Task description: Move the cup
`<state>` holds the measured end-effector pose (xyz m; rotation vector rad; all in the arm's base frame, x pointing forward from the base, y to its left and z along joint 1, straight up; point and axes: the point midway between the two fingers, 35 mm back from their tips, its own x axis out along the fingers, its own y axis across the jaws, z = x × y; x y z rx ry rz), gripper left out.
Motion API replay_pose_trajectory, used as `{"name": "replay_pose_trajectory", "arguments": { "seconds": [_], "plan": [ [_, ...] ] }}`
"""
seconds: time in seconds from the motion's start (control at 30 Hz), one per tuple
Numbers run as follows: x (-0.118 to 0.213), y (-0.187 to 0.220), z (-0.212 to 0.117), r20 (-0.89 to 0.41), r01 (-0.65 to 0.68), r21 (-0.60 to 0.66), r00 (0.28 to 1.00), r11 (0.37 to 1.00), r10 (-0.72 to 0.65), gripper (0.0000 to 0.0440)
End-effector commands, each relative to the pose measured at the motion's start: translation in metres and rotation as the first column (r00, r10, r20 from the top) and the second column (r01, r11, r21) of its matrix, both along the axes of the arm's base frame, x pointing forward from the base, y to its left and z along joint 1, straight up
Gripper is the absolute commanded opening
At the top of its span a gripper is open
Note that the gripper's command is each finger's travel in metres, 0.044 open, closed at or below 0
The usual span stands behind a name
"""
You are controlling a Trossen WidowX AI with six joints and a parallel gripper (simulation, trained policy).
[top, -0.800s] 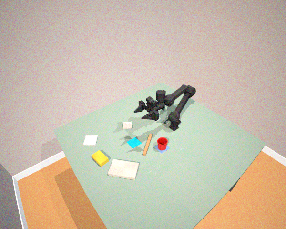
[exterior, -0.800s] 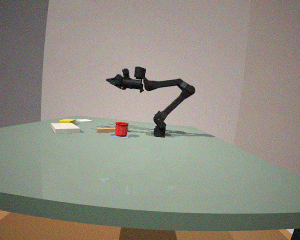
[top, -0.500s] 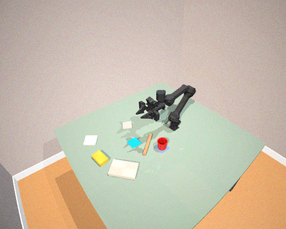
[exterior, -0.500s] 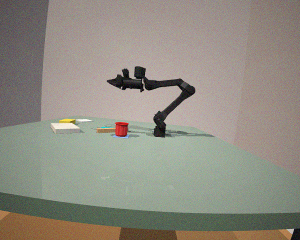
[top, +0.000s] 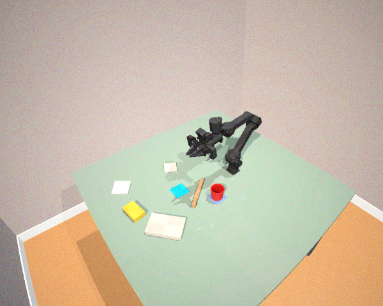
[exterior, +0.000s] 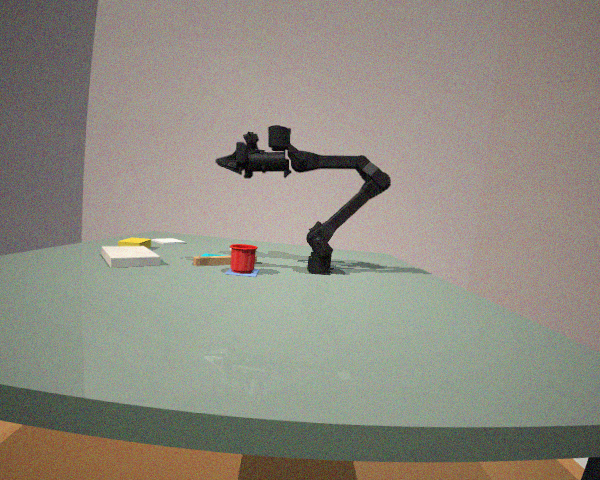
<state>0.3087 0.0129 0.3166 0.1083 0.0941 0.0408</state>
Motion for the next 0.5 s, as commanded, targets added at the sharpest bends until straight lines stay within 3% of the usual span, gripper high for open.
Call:
{"name": "replay_pose_trajectory", "arguments": {
  "seconds": [0.0, 0.47],
  "plan": [
    [0.000, 0.006, 0.005, -0.031, -0.020, 0.042, 0.999, 0.999, 0.021, 0.0140],
    [0.000, 0.024, 0.008, -0.180, -0.035, 0.198, 0.981, 0.980, 0.072, 0.0122]
  ]
}}
